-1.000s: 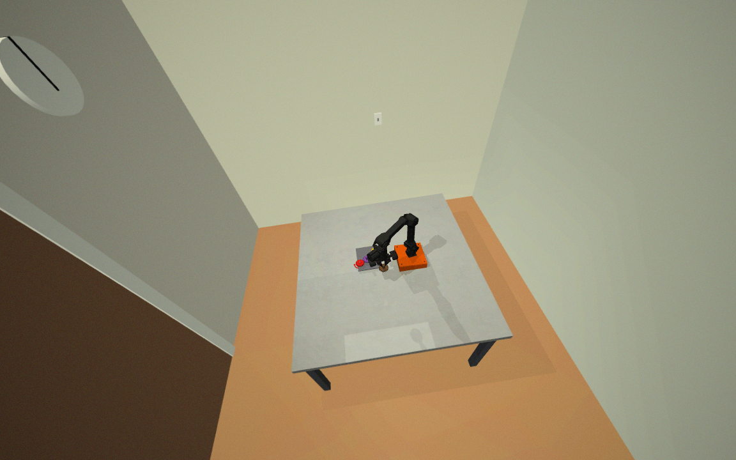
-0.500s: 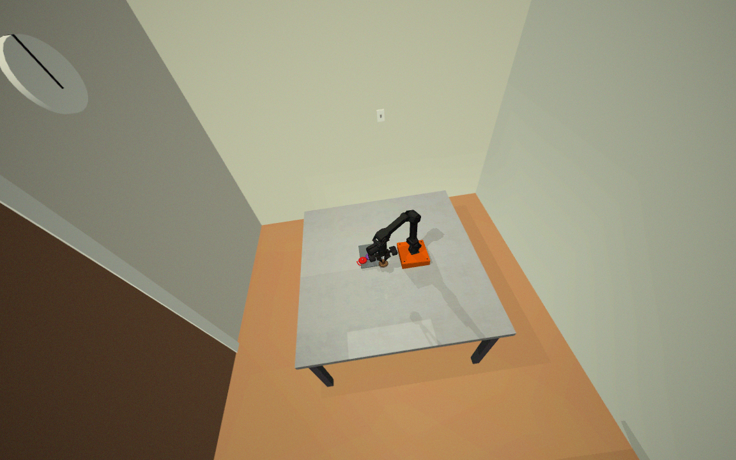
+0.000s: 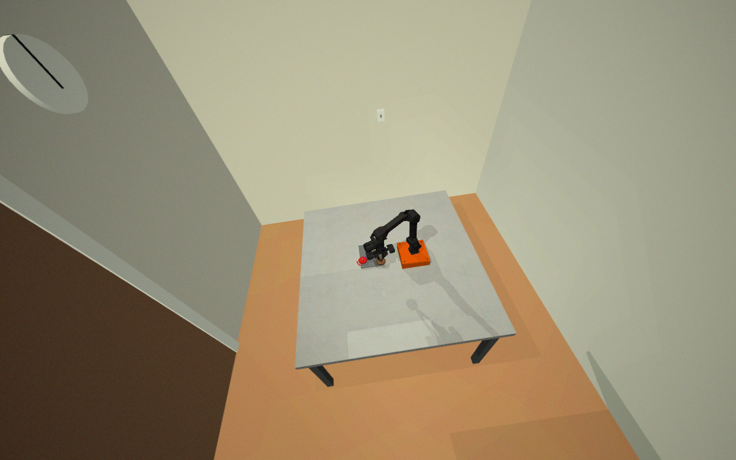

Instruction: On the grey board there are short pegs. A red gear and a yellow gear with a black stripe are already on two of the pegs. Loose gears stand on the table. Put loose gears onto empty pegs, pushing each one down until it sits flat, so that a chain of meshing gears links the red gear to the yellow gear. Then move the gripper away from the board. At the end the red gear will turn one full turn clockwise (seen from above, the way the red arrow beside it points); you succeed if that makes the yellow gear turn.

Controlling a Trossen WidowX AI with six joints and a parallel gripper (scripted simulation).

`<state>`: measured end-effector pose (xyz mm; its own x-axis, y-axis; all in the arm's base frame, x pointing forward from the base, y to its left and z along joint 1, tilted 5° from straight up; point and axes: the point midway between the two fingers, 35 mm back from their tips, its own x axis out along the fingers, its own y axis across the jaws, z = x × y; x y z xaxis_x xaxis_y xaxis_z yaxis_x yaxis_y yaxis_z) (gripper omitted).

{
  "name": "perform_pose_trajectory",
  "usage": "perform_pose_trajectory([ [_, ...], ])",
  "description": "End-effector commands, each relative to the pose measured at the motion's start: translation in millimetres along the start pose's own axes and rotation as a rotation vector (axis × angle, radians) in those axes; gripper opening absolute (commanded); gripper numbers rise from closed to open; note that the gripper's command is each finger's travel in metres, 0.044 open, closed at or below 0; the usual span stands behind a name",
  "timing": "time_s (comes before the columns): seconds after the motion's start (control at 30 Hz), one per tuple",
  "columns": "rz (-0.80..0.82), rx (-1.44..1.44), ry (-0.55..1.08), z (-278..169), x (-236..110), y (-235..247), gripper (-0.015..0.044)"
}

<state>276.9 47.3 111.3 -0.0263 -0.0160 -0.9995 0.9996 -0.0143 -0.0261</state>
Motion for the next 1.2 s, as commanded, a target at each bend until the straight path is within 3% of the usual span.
perform_pose_trajectory([
  [0.0,-0.003,-0.002,-0.006,8.6,4.3,1.0,0.0000],
  [1.17,-0.010,0.003,-0.014,83.4,31.5,1.5,0.0000],
])
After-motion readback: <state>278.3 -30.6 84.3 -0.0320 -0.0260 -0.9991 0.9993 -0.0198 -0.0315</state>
